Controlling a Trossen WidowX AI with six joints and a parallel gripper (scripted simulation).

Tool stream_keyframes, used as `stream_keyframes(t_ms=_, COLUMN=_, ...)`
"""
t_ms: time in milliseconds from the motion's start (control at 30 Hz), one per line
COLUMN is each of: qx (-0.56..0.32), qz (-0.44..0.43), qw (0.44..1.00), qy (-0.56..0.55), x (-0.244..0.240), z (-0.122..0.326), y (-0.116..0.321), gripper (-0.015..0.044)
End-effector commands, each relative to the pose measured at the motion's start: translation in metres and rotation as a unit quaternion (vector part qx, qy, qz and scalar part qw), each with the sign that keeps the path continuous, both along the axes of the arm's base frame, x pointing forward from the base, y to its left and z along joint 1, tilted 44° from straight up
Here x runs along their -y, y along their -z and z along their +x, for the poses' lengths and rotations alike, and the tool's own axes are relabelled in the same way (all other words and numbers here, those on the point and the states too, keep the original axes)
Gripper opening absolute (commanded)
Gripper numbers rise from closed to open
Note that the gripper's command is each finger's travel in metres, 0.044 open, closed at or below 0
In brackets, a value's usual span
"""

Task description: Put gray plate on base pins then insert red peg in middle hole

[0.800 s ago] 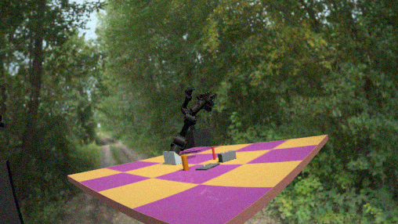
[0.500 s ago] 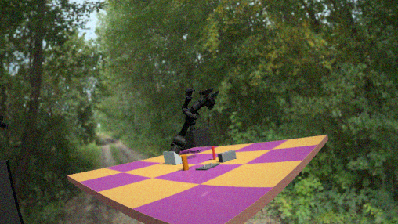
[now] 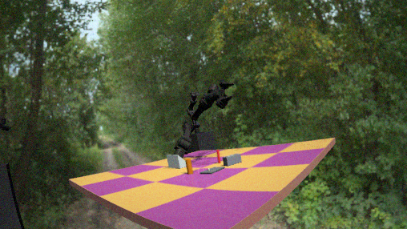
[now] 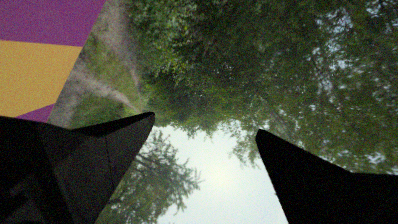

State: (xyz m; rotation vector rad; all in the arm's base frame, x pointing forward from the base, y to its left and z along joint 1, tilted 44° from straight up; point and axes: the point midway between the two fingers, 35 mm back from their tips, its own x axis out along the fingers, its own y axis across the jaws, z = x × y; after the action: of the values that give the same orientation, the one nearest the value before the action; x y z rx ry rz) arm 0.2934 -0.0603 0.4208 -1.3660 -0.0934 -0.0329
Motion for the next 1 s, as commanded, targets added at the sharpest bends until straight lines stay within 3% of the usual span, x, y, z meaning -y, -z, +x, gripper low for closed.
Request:
stream_keyframes(t_ms=0, qx=-0.133, qz=0.028, qw=0.99, qy=-0.035, x=0.002, z=0.039, y=0.048, gripper=0.044)
stream_keyframes(t_ms=300, qx=-0.425, qz=0.116, qw=0.888, qy=-0.133, x=-0.014, z=0.079, y=0.165, gripper=0.044)
stream_keyframes(t_ms=633, qx=-0.67, qz=0.237, qw=0.662, qy=-0.238, x=-0.051, z=0.061, y=0.255, gripper=0.044)
stream_keyframes(t_ms=733, qx=-0.695, qz=0.255, qw=0.624, qy=-0.25, x=-0.055, z=0.056, y=0.263, gripper=0.044)
stream_keyframes(t_ms=967, qx=-0.695, qz=0.255, qw=0.624, qy=-0.25, x=-0.055, z=0.056, y=0.263, gripper=0.044)
